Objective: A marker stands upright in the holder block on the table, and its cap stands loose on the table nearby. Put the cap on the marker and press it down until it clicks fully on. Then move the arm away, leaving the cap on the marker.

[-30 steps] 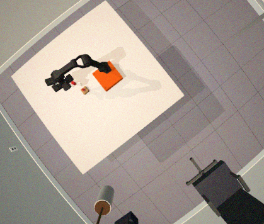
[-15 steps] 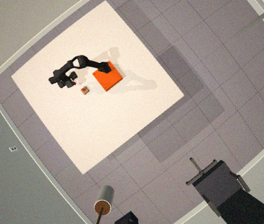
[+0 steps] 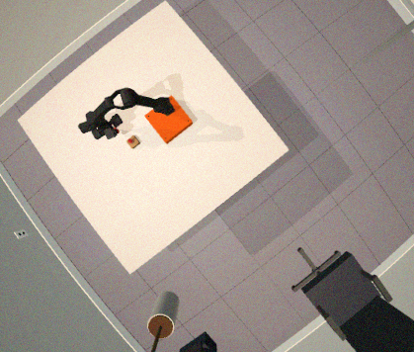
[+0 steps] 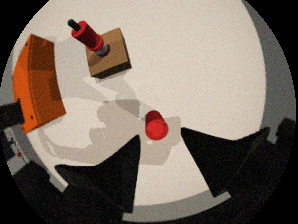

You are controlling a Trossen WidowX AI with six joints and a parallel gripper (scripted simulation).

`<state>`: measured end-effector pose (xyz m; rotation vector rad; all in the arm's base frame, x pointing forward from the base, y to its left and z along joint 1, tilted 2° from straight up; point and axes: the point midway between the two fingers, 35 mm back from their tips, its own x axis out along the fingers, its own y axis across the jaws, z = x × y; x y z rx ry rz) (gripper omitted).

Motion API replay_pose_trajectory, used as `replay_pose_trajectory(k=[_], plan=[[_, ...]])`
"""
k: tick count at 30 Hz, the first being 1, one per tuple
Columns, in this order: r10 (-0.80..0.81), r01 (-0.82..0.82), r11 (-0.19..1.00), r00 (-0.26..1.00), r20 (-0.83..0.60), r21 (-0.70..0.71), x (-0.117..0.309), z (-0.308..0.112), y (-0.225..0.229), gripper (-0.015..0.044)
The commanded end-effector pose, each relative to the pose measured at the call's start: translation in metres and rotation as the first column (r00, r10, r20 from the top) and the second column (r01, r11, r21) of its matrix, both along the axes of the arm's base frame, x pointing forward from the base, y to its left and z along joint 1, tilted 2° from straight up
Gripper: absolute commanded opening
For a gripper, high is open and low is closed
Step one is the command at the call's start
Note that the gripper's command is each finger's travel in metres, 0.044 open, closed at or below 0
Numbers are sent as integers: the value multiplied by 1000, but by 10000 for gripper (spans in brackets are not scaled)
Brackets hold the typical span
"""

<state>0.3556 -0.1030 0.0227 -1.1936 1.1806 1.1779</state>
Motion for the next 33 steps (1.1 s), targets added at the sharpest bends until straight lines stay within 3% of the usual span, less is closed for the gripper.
replay_pose_trajectory(k=[1,25,28,33], plan=[[-5,5,1000,1000,-12,0,-3,-8,0,254],[-5,5,1000,1000,-12,0,-2,-44,2,254],[-5,5,1000,1000,-12,0,-2,-44,2,175],[-5,5,1000,1000,-12,0,-2,-44,2,142]])
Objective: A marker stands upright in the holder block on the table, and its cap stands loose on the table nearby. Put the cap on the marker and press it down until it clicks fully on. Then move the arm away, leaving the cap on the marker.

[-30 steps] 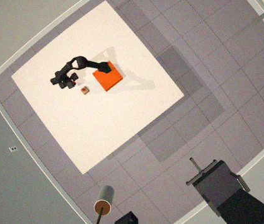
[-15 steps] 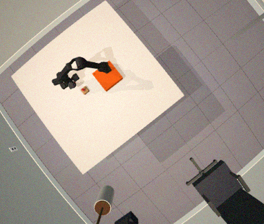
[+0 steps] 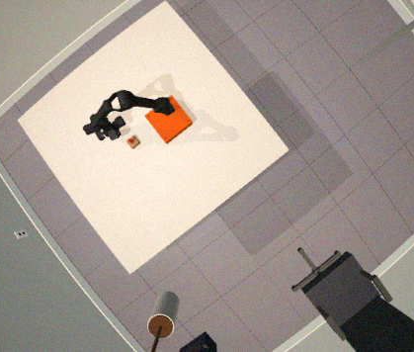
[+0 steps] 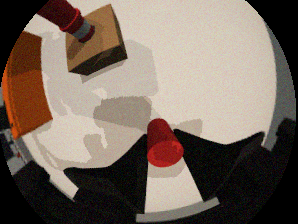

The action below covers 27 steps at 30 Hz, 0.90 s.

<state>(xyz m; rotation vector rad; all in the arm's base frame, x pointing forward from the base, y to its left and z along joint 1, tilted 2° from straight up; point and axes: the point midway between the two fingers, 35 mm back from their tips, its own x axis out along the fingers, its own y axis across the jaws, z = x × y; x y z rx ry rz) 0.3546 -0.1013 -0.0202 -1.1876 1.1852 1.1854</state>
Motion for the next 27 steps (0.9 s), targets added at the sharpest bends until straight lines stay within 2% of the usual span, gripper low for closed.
replay_pose_trajectory(k=[1,5,9,21,27], plan=[[-5,5,1000,1000,-3,-3,-1,-1,0,135],[-5,5,1000,1000,-3,-3,0,-1,0,108],[-5,5,1000,1000,-3,-3,1,9,0,3],[-5,5,1000,1000,-3,-3,-1,57,-1,0],[-5,5,1000,1000,-3,-2,-3,65,10,0]])
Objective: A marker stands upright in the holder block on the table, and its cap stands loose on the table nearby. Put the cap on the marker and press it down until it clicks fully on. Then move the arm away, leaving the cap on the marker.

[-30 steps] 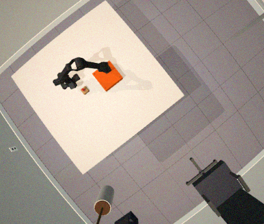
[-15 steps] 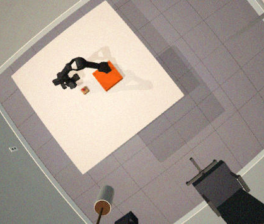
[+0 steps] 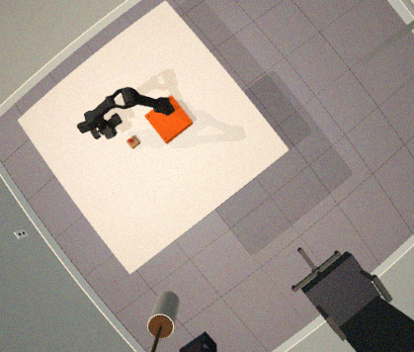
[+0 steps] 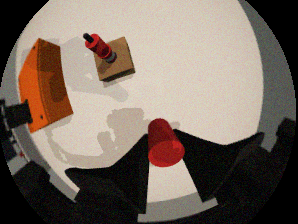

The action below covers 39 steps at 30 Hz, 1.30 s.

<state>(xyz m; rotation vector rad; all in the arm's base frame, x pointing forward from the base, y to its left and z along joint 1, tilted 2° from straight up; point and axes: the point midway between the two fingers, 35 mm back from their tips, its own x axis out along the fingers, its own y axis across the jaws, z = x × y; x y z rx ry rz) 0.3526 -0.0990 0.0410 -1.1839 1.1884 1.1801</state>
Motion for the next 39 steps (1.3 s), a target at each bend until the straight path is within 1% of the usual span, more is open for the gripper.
replay_pose_trajectory(k=[1,14,28,39], plan=[[1,-1,1000,1000,-3,-1,-2,6,12,0],[1,-1,1000,1000,-5,4,-20,30,65,0],[1,-1,1000,1000,-7,10,-50,53,115,0],[1,-1,1000,1000,-8,11,-54,48,120,0]])
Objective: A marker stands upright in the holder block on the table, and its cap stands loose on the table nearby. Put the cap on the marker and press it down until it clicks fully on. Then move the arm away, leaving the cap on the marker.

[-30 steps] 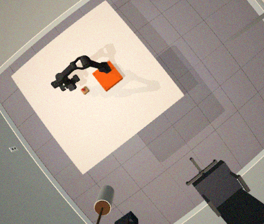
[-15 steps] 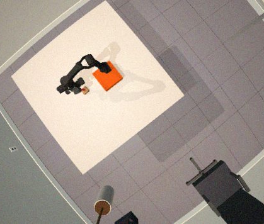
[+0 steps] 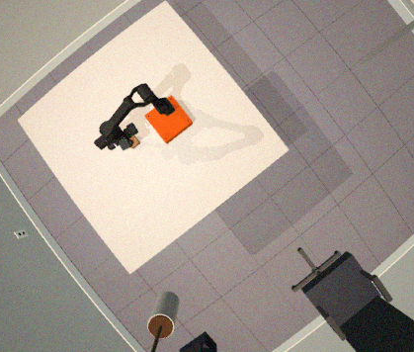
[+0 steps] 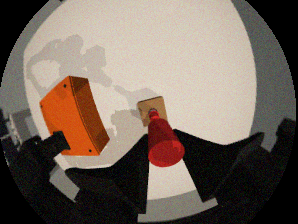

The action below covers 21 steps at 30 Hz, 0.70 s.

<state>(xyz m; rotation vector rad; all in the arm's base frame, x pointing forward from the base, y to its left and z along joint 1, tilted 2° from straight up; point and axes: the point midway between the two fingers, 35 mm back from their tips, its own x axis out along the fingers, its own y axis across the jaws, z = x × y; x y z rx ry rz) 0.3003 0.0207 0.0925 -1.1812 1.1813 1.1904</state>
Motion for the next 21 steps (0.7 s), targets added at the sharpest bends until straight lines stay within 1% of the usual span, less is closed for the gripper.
replay_pose_trajectory(k=[1,21], plan=[[-5,5,1000,1000,-6,2,-2,-4,1,0],[-5,5,1000,1000,-5,2,0,-35,2,0]])
